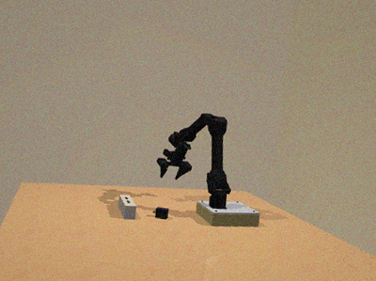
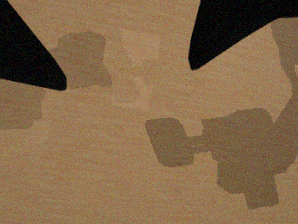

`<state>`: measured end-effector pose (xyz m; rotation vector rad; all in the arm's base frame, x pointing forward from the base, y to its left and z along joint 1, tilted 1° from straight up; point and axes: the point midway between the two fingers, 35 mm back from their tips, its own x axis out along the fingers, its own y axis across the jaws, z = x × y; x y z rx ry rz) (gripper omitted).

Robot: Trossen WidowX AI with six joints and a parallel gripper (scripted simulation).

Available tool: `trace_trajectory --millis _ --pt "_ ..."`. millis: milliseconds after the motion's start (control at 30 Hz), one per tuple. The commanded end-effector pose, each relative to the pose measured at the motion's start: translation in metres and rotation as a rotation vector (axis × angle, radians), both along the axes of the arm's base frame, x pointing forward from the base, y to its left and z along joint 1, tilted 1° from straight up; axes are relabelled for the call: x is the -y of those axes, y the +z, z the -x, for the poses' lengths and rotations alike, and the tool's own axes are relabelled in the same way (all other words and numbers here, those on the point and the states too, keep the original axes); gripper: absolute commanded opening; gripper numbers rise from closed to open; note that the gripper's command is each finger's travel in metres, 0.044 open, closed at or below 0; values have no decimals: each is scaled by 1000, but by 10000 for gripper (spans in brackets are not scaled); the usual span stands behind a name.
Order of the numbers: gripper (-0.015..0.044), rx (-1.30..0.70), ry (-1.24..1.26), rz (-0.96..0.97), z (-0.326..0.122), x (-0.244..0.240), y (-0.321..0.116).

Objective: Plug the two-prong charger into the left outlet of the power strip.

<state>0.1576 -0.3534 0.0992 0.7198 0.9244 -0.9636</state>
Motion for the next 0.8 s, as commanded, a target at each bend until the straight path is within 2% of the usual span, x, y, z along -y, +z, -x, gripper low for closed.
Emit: trace_trajectory --millis 0,767 --pt "440 -10 33 -31 -17 -17 -5" --pt "440 -62 215 -115 -80 -96 -14"
